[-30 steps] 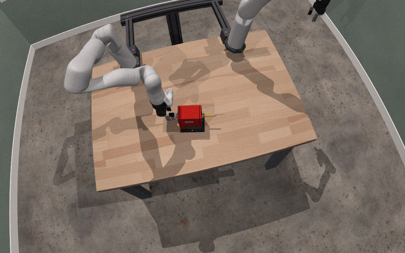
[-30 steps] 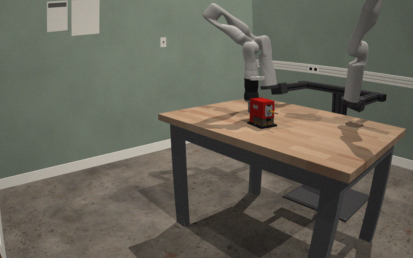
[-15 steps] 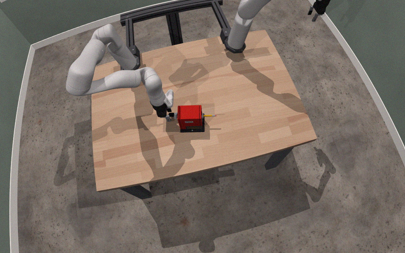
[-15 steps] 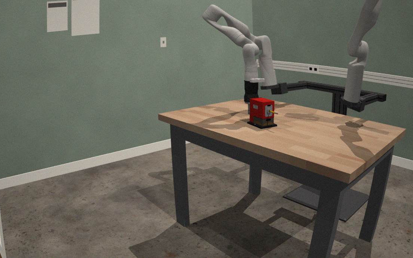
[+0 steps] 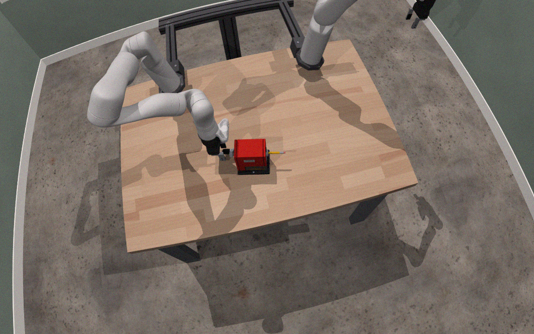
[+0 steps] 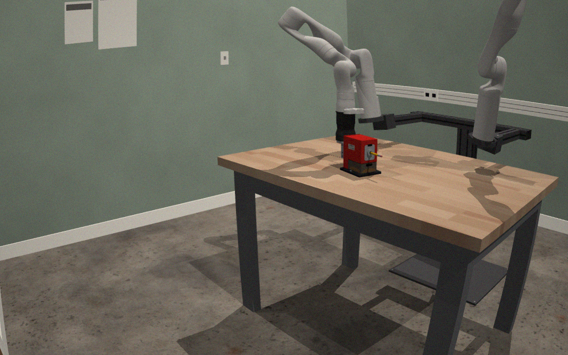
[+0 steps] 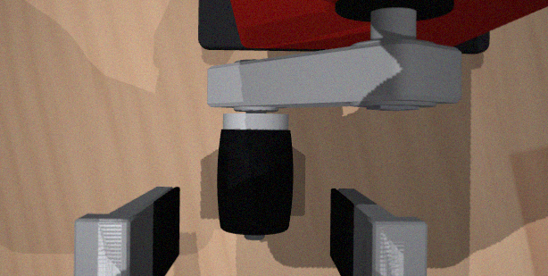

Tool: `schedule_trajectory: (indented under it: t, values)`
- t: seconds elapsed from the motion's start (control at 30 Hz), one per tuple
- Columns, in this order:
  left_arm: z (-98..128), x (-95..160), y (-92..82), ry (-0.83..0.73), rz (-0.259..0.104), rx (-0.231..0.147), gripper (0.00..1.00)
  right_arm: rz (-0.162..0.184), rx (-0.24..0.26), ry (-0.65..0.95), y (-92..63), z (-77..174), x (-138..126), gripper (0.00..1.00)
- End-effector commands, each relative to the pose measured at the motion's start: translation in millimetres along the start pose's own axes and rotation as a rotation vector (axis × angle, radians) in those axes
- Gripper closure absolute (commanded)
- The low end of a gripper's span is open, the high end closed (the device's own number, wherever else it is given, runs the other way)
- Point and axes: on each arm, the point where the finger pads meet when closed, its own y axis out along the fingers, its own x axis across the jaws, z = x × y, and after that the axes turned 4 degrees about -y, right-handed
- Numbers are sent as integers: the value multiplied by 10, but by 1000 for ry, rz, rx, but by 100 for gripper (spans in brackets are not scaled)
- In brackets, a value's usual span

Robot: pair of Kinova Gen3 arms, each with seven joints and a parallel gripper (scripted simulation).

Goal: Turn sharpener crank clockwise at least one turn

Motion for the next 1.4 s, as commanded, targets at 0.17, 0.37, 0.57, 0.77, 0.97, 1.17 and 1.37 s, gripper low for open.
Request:
schedule_trajectory:
  t: [0.17, 0.37, 0.57, 0.77, 0.97, 1.17, 1.37]
  values:
    - [-5, 1, -8, 0, 0, -2, 0, -1, 1, 0, -6, 4, 5, 3]
    - [-5, 1, -8, 0, 0, -2, 0, -1, 1, 0, -6, 4, 5, 100]
    - [-5, 1, -8, 0, 0, -2, 0, -1, 1, 0, -6, 4, 5, 100]
    - [-5, 1, -8, 0, 0, -2, 0, -1, 1, 0, -6, 4, 5, 100]
    - [-5, 1, -8, 0, 0, -2, 0, -1, 1, 0, -6, 4, 5, 100]
    - [-5, 1, -8, 0, 0, -2, 0, -1, 1, 0, -6, 4, 5, 100]
    - [-5, 1, -8, 0, 0, -2, 0, -1, 1, 0, -6, 4, 5, 100]
